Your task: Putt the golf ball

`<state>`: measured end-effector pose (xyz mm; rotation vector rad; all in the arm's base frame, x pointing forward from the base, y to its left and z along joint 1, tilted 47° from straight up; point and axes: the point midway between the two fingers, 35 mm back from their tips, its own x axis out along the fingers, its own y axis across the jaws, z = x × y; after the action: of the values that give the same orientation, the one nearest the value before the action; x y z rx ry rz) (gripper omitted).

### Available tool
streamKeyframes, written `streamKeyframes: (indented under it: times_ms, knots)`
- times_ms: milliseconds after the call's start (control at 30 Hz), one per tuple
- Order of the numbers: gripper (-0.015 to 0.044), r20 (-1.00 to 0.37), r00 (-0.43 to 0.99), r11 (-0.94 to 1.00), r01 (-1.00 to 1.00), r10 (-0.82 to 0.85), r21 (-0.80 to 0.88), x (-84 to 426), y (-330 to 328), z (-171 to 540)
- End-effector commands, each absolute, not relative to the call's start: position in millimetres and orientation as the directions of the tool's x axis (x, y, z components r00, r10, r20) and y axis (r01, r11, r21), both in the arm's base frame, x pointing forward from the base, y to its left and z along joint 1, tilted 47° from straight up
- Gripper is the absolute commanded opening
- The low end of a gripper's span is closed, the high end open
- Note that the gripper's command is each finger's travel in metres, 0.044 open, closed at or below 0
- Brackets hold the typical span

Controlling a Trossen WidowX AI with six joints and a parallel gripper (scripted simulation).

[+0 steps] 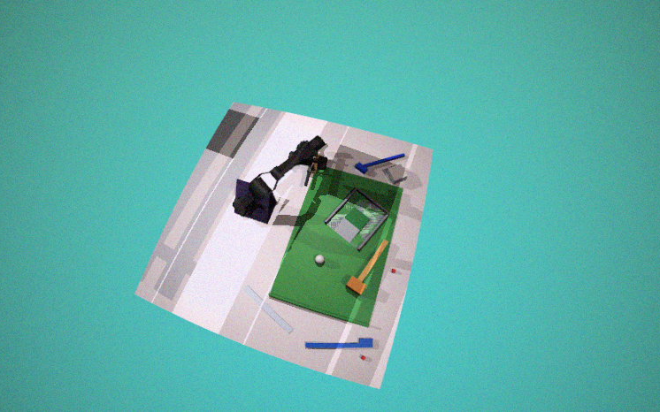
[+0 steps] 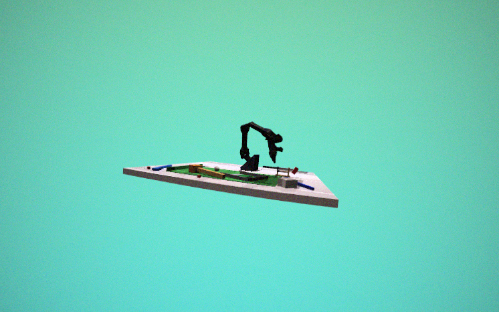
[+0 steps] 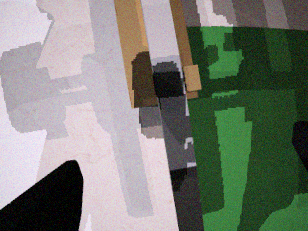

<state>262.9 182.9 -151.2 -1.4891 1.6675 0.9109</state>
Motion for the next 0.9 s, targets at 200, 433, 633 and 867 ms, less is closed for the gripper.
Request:
streamKeyframes:
  times_ms: [200, 433, 633, 867]
  knots:
    - [0.044, -0.862, -0.098, 0.087, -0.994, -0.497, 0.062, 259.1, 165.6, -170.8]
    - [0.044, -0.862, -0.097, 0.087, -0.994, -0.498, 0.062, 256.8, 149.6, -186.6]
    - [0.044, -0.862, -0.097, 0.087, -0.994, -0.498, 0.062, 256.7, 148.7, -187.5]
    - [0.044, -0.861, -0.097, 0.087, -0.994, -0.498, 0.062, 256.0, 142.9, -193.3]
